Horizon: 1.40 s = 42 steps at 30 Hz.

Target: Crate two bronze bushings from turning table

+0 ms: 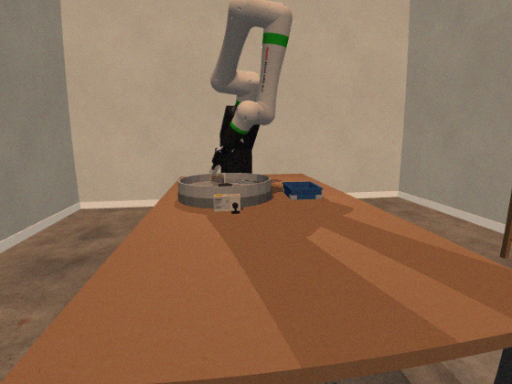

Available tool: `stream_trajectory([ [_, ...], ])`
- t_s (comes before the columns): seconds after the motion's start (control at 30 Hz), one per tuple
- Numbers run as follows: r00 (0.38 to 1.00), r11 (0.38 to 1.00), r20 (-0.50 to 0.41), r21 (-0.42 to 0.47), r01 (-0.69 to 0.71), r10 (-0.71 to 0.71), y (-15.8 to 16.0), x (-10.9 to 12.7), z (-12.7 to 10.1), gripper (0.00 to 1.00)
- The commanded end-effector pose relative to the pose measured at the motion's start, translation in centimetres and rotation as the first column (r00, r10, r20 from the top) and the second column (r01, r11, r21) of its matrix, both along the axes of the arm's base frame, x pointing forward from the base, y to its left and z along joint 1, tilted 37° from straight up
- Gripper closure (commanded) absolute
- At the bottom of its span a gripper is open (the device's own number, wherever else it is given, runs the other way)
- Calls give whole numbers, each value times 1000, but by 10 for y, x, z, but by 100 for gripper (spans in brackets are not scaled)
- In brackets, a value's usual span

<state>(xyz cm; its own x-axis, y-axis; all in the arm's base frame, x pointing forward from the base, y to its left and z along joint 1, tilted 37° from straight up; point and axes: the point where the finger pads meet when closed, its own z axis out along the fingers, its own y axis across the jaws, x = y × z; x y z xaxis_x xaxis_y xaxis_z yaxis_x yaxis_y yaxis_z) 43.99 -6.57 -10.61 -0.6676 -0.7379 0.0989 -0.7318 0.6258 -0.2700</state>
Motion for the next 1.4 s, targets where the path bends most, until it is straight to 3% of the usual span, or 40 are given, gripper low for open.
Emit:
stream_trajectory([
  [0.0,1000,1000,0,0,0,0,0,0,0,94],
  [1.37,1000,1000,0,0,0,0,3,6,-9,94],
])
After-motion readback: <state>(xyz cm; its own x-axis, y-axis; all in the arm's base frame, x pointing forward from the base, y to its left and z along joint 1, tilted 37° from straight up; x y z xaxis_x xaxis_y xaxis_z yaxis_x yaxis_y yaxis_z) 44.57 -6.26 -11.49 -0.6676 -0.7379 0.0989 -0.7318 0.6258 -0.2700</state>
